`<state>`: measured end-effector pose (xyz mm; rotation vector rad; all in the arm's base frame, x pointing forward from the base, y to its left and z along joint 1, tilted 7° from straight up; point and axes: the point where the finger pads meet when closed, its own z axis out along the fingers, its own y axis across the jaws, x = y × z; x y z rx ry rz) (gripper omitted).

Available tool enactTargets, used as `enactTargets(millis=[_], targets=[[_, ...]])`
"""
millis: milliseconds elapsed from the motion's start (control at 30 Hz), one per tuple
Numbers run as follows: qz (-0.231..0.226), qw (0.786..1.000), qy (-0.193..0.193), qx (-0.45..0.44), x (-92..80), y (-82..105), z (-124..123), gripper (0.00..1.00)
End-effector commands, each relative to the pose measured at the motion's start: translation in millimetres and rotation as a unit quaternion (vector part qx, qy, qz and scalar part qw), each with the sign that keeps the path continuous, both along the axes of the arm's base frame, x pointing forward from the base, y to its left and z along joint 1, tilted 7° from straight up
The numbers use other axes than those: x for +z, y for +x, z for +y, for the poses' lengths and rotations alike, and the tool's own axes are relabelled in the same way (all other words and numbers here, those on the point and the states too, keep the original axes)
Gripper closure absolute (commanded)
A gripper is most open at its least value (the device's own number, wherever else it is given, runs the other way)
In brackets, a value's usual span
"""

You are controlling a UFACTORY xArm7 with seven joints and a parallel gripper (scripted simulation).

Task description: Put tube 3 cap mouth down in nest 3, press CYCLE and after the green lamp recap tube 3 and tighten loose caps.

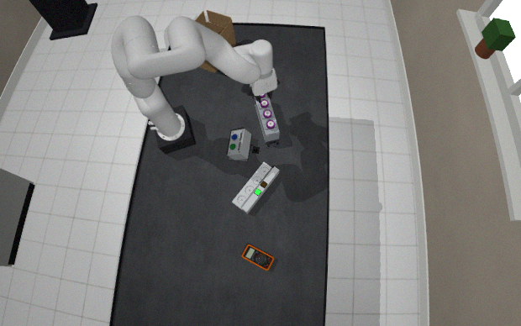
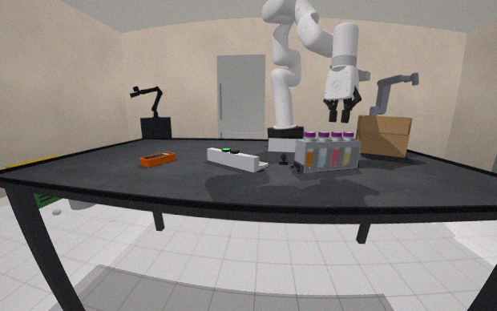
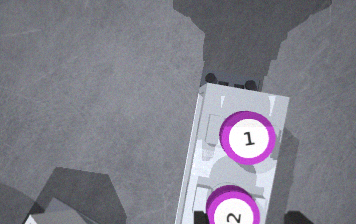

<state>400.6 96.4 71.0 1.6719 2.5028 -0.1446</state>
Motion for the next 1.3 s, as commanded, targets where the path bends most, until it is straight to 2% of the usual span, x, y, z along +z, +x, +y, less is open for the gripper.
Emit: enactTargets(millis=[0,167,533,1267], targets=[[0.011,0.999,0.017,0.03,2.3,2.6,-2.3,0.54],[0.011,0.999,0.017,0.03,-0.7,2.8,-2.7,0.54],[0.011,0.999,0.017,0.03,-33.0,4.1,-6.4,0.54],[0.011,0.999,0.017,0.03,-39.9,4.2,-7.3,0.54]])
